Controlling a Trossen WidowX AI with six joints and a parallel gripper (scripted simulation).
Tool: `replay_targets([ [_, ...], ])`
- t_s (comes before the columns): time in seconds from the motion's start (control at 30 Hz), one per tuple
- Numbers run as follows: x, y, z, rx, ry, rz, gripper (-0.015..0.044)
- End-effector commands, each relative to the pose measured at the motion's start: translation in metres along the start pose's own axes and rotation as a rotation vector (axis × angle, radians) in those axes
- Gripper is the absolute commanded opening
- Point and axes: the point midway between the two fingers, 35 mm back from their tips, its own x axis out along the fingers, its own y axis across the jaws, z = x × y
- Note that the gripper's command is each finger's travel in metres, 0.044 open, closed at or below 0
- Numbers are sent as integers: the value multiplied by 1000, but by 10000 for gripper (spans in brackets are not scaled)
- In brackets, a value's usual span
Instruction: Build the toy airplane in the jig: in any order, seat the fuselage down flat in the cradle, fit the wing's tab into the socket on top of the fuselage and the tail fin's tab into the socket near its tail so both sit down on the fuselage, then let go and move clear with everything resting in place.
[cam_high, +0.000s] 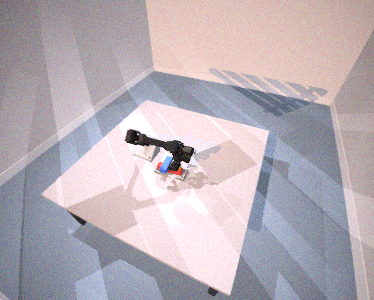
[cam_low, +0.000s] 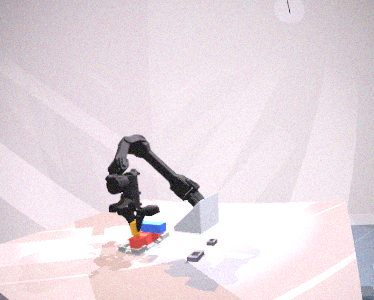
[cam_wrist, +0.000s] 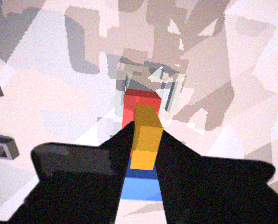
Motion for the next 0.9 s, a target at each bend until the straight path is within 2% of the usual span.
replay_targets([
  [0.0,7,1,-2,-8,4,-3,65],
  [0.83,8,1,-1,-8,4,-3,65],
  [0.87,7,1,-1,-6,4,-2,78],
])
